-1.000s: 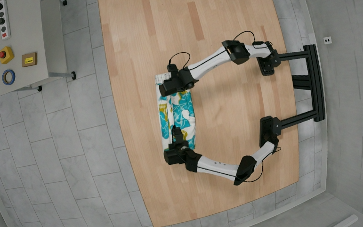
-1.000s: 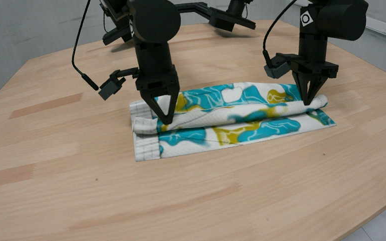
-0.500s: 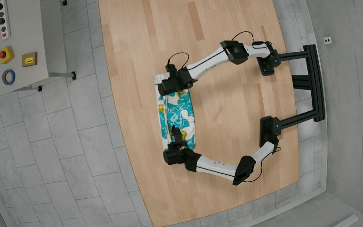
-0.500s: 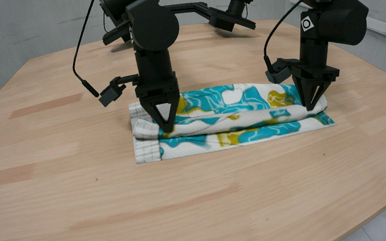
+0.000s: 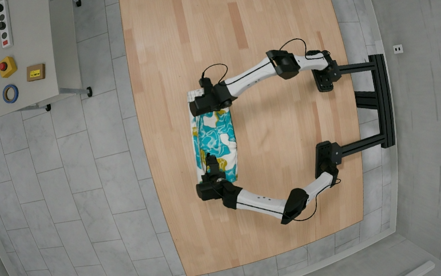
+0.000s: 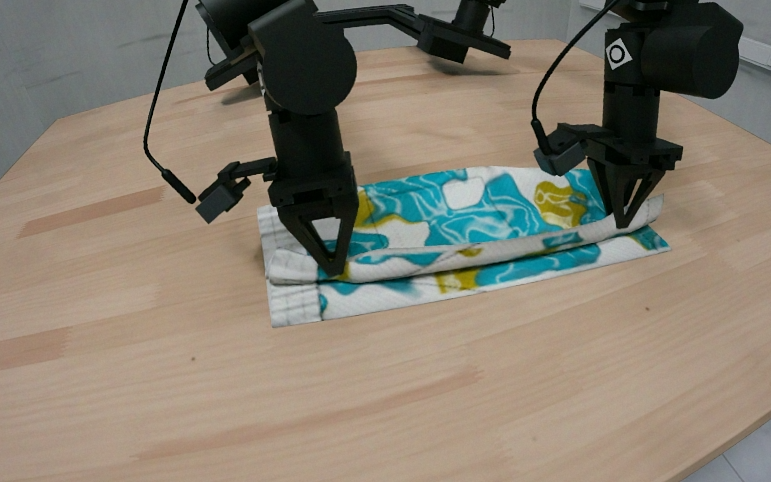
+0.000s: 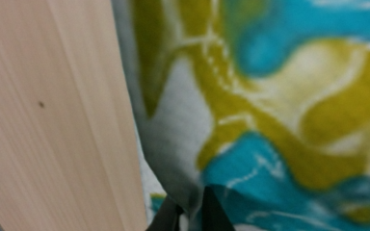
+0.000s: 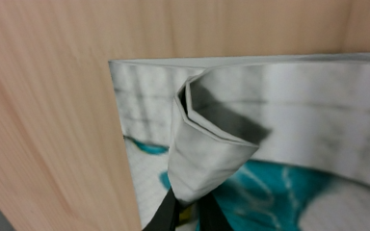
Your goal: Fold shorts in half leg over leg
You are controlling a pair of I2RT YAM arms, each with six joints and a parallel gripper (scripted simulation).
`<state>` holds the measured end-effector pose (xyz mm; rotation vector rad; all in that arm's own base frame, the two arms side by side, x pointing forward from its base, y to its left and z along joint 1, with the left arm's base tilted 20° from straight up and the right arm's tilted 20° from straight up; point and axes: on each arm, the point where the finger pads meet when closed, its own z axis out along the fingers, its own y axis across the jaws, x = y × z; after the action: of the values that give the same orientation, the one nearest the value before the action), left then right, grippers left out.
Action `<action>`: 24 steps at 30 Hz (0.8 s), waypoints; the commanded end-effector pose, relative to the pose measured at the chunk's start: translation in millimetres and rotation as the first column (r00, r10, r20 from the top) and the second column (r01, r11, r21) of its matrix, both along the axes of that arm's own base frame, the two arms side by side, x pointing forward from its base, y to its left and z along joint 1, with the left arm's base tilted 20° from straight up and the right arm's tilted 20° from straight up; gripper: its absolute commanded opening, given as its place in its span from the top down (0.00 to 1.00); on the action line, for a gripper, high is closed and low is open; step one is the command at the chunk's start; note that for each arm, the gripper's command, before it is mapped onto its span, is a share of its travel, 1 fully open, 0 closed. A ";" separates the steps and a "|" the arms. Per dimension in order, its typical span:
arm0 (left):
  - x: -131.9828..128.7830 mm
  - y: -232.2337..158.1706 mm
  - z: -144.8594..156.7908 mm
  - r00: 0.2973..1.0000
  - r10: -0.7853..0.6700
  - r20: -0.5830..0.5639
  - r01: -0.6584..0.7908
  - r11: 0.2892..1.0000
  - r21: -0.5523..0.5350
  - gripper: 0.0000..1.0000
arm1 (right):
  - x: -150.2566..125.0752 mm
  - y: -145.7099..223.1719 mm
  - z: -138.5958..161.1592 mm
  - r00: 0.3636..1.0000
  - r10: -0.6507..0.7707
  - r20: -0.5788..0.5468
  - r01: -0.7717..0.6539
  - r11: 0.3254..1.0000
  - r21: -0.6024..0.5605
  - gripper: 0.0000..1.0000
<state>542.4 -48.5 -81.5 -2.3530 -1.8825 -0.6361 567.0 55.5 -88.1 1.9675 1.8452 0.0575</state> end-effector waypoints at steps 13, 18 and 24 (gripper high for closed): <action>23.3 -5.3 9.9 1.000 -0.006 0.017 0.006 1.000 -0.015 0.86 | 16.9 -3.7 6.0 1.000 0.000 -0.001 0.000 1.000 0.005 0.86; 25.4 -2.2 6.4 1.000 0.000 0.011 0.001 1.000 -0.013 0.86 | 19.1 -2.5 5.8 1.000 0.004 -0.002 -0.004 1.000 0.004 0.86; 31.0 -4.6 9.9 1.000 -0.003 0.018 0.003 1.000 -0.015 0.86 | 23.9 -4.0 7.0 1.000 0.001 0.000 -0.001 1.000 0.005 0.86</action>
<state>567.3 -52.5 -79.1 -2.3579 -1.8871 -0.6497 588.1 56.0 -83.5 1.9652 1.8384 0.0728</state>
